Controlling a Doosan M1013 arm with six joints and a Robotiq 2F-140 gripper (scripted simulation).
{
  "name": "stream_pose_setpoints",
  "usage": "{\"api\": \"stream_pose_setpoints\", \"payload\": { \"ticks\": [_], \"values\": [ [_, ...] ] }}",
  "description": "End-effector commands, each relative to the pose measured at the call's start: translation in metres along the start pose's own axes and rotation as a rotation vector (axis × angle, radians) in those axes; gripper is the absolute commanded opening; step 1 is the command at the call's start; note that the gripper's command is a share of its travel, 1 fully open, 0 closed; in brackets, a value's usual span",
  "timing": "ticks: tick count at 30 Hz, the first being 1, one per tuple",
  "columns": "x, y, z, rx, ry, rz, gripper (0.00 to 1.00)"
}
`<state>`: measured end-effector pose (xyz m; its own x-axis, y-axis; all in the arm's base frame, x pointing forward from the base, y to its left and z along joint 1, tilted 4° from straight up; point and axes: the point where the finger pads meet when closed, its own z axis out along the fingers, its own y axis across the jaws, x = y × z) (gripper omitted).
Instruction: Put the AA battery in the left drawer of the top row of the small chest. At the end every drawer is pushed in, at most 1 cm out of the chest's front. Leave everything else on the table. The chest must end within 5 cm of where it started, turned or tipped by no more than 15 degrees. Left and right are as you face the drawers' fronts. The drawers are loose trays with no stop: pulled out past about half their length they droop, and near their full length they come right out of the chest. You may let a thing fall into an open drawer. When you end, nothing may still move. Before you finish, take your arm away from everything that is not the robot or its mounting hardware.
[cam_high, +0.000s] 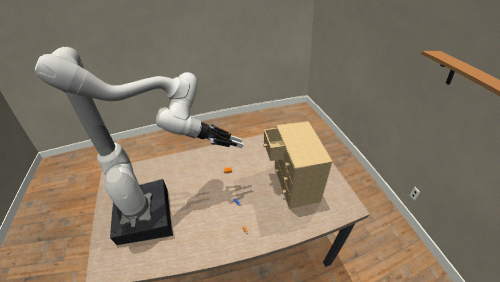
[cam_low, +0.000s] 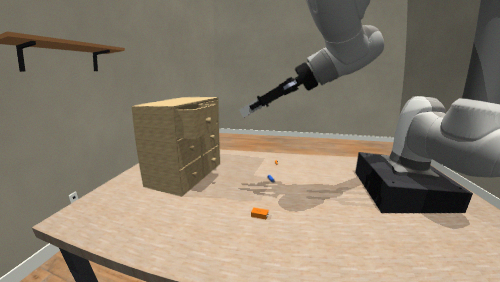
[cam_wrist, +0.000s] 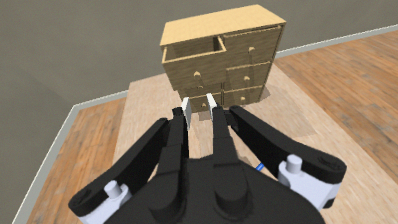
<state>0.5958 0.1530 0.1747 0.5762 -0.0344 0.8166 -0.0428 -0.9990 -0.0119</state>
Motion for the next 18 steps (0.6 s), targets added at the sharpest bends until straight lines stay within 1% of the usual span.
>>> {"api": "stream_pose_setpoints", "payload": {
  "ticks": [1,4,18],
  "values": [
    [0.001,0.002,-0.005,-0.021,-0.064,-0.003,0.20],
    [0.001,0.001,-0.006,-0.021,-0.073,-0.003,0.20],
    [0.005,0.001,-0.021,-0.020,-0.202,-0.002,0.20]
  ]
}}
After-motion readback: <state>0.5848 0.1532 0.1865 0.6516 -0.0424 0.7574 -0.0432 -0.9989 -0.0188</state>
